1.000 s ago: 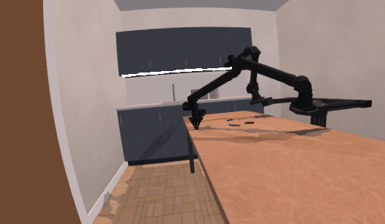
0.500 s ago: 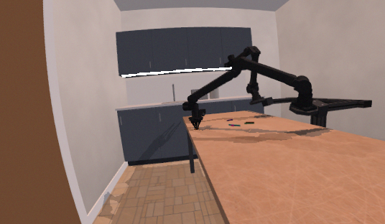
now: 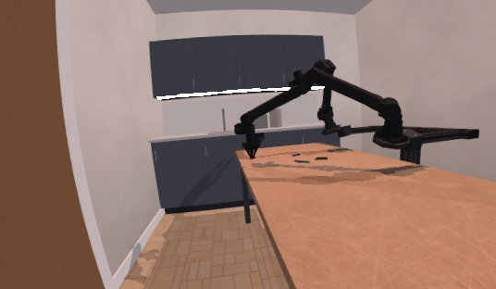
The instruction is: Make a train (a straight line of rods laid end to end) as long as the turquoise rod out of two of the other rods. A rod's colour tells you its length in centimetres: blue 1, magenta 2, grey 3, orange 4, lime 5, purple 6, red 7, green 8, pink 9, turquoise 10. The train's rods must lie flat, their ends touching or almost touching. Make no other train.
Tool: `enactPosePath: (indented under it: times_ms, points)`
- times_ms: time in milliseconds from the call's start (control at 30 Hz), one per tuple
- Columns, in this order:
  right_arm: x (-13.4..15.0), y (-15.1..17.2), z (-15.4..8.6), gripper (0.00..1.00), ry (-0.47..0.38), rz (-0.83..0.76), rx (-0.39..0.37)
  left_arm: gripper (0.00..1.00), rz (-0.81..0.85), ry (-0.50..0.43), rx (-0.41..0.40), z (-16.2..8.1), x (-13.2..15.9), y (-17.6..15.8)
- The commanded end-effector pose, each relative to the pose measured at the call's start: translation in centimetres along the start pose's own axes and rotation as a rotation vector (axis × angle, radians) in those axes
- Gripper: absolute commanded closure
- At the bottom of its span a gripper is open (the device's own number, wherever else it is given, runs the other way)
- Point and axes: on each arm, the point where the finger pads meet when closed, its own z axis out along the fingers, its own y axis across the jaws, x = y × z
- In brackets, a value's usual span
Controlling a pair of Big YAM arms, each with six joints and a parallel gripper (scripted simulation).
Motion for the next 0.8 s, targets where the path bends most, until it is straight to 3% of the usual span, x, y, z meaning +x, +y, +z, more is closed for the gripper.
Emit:
enactPosePath:
  times_ms: [0, 67, 167, 367, 700, 767]
  points:
    - [-4.9, -0.6, -0.8, 0.00, -0.074, -0.012, 0.010, 0.96, -0.018, 0.011, -0.075, -6.0, 0.2, 2.3]
    - [-4.9, -0.6, -0.8, 0.00, -0.074, -0.012, 0.010, 0.96, -0.021, 0.008, -0.063, -5.8, 0.4, 2.0]
    - [-4.9, -0.6, -0.8, 0.00, -0.074, -0.012, 0.010, 0.96, -0.020, 0.009, -0.074, -8.5, 0.3, 2.1]
    - [-4.9, -0.6, -0.8, 0.00, -0.074, -0.012, 0.010, 0.96, -0.015, -0.001, -0.012, -6.2, 0.1, 0.5]
    - [-4.9, -0.6, -0.8, 0.00, -0.074, -0.012, 0.010, 0.96, -0.015, -0.001, -0.006, -6.2, 0.0, 0.1]
    - [-4.9, -0.6, -0.8, 0.00, -0.074, -0.012, 0.010, 0.96, -0.034, 0.003, -0.038, -7.6, 0.3, 0.6]
